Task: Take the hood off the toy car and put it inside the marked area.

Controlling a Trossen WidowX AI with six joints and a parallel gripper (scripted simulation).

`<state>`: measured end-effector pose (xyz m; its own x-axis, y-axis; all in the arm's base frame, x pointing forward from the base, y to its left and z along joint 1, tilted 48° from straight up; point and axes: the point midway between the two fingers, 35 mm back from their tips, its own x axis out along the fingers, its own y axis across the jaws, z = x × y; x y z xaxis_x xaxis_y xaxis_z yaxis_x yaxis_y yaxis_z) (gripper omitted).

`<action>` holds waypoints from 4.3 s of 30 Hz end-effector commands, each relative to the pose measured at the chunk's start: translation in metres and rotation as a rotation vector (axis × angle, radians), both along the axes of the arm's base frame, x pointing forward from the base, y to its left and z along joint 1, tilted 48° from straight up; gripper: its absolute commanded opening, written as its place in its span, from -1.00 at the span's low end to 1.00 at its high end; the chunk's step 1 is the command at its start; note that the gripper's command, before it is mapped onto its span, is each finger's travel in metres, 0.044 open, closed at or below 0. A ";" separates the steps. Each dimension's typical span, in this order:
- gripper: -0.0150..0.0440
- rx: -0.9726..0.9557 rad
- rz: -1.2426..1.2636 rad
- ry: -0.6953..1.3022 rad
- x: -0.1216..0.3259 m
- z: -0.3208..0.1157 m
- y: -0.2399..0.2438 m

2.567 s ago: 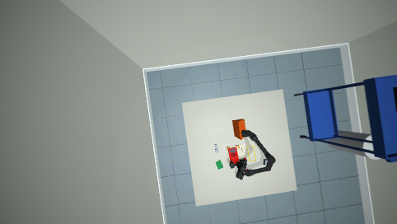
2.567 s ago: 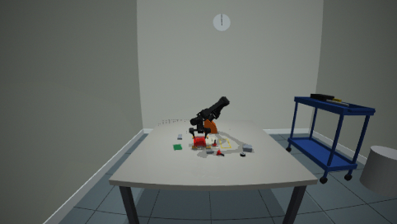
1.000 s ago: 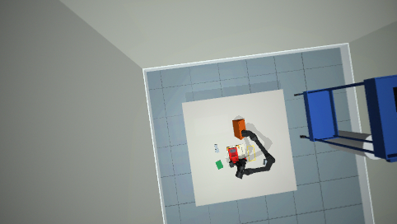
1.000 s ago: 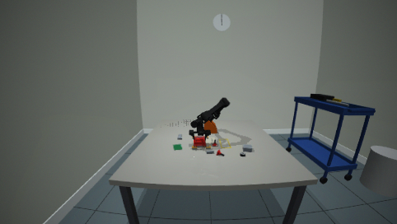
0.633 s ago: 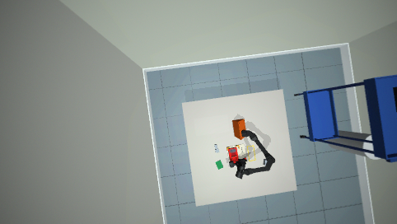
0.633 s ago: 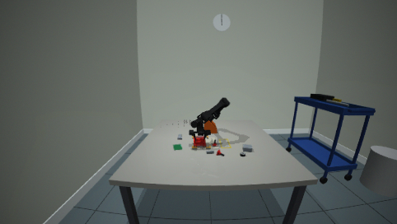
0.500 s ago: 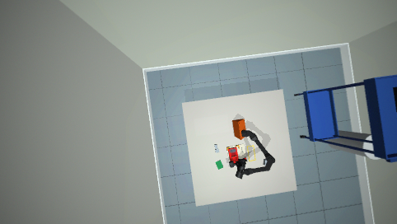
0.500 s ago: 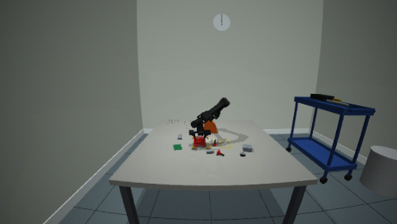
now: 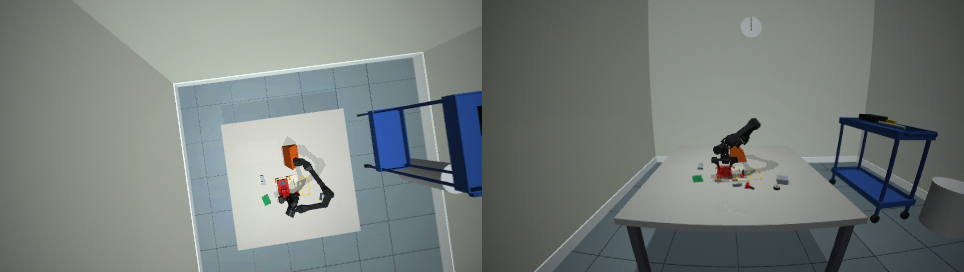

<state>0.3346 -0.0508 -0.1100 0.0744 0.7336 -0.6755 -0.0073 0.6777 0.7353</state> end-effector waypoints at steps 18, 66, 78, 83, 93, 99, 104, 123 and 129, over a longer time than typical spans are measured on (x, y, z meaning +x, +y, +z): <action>-0.49 -0.007 0.002 -0.006 0.000 0.011 -0.012; -0.49 -0.019 -0.007 0.006 0.007 0.109 0.008; -0.49 -0.020 -0.006 0.003 0.005 0.145 0.039; -0.49 -0.019 -0.006 0.002 0.002 0.159 0.052; -0.49 -0.013 -0.003 -0.001 -0.008 0.185 0.078; -0.49 -0.007 -0.001 -0.002 -0.015 0.200 0.093; -0.49 -0.001 0.002 -0.003 -0.023 0.212 0.106; -0.49 -0.001 0.002 -0.003 -0.024 0.210 0.115; -0.49 -0.001 0.002 -0.003 -0.023 0.207 0.118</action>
<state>0.3127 0.0641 0.0985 0.0776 0.7306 -0.6783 -0.0153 0.6812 0.7320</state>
